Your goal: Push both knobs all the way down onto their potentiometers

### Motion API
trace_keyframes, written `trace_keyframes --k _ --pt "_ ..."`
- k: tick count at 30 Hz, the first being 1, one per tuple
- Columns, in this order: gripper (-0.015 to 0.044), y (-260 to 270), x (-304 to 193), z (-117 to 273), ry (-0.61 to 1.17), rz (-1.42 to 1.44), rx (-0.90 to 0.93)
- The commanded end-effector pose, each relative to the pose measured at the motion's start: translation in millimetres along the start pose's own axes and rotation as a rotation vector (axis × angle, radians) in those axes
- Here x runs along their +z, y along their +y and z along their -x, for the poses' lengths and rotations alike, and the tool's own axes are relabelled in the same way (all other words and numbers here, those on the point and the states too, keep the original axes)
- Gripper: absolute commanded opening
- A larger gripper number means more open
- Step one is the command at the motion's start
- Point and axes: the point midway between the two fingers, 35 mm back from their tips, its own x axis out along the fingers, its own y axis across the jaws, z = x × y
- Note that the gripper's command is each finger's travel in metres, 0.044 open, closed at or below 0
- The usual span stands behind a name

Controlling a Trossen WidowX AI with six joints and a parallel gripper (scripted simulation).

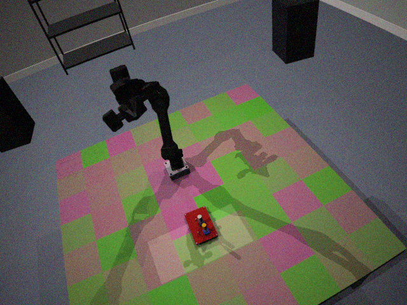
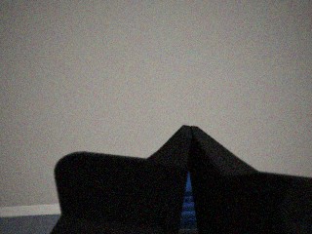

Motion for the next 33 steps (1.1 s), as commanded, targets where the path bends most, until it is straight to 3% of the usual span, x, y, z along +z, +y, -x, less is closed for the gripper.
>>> trace_keyframes --k 1,17,33 --pt "0.0000 -16 -35 -23 0.087 -0.075 -0.036" --pt "0.0000 -46 -174 -76 0.504 -0.121 -0.141" --pt "0.0000 -50 -312 -76 0.977 -0.075 -0.207"
